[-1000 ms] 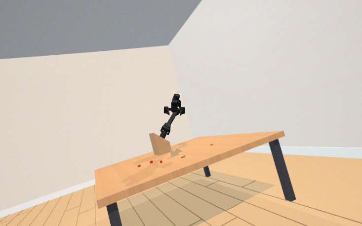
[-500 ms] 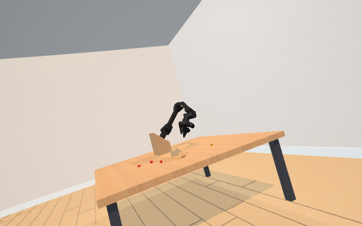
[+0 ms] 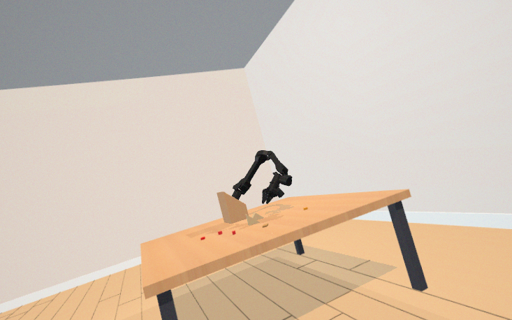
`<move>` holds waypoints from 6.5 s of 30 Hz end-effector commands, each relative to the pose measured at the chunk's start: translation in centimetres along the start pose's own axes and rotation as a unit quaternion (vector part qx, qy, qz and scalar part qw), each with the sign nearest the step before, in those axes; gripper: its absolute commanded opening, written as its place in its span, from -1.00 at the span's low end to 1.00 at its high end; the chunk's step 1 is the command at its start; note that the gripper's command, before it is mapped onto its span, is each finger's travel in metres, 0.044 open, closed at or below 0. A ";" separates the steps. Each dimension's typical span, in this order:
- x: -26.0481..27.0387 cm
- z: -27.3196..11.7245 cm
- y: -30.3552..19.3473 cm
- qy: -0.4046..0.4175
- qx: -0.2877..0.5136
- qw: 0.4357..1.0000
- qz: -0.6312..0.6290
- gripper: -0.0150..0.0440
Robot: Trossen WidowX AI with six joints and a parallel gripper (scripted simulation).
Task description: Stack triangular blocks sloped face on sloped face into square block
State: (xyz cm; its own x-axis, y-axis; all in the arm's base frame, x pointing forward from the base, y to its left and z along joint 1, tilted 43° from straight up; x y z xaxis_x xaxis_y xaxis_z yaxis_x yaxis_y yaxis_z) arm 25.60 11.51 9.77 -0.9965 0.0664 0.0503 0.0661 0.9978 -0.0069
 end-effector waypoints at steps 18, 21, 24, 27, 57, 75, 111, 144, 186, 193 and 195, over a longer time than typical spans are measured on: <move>-0.2 10.6 -0.9 0.003 0.007 1.000 -0.006 1.00; -0.2 10.6 -0.9 0.003 0.007 1.000 -0.006 1.00; -0.2 10.6 -0.9 0.003 0.007 1.000 -0.006 1.00; -0.3 10.5 -0.8 0.005 0.004 1.000 -0.007 0.73; -0.6 6.9 -4.3 0.004 0.005 1.000 -0.007 -0.49; 0.0 3.3 -7.8 0.004 0.006 1.000 -0.007 -0.49; 0.5 5.0 -9.2 0.107 -0.083 0.839 0.527 -0.49; 0.6 5.5 -10.7 0.252 -0.084 0.415 0.870 -0.49; -2.1 4.3 -12.9 0.369 -0.010 -0.031 0.929 -0.49; -4.4 3.4 -13.6 0.369 -0.011 -0.030 0.929 -0.49; -5.0 3.1 -13.7 0.369 -0.011 -0.030 0.929 -0.49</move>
State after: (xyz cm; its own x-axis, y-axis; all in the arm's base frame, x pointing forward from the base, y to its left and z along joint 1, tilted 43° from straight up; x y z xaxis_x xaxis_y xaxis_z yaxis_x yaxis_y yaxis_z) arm 28.42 -2.21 6.06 0.9907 -0.1253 -0.0531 -0.1281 -0.7275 -0.6740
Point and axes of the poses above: the point midway between the two fingers, 35 mm back from their tips, its own z axis out along the fingers, its own x axis across the jaws, y = z × x, the point moved 3 cm from there along -z, back along the fingers, and after that the axes turned 4 degrees about -z, right-handed, at the moved point
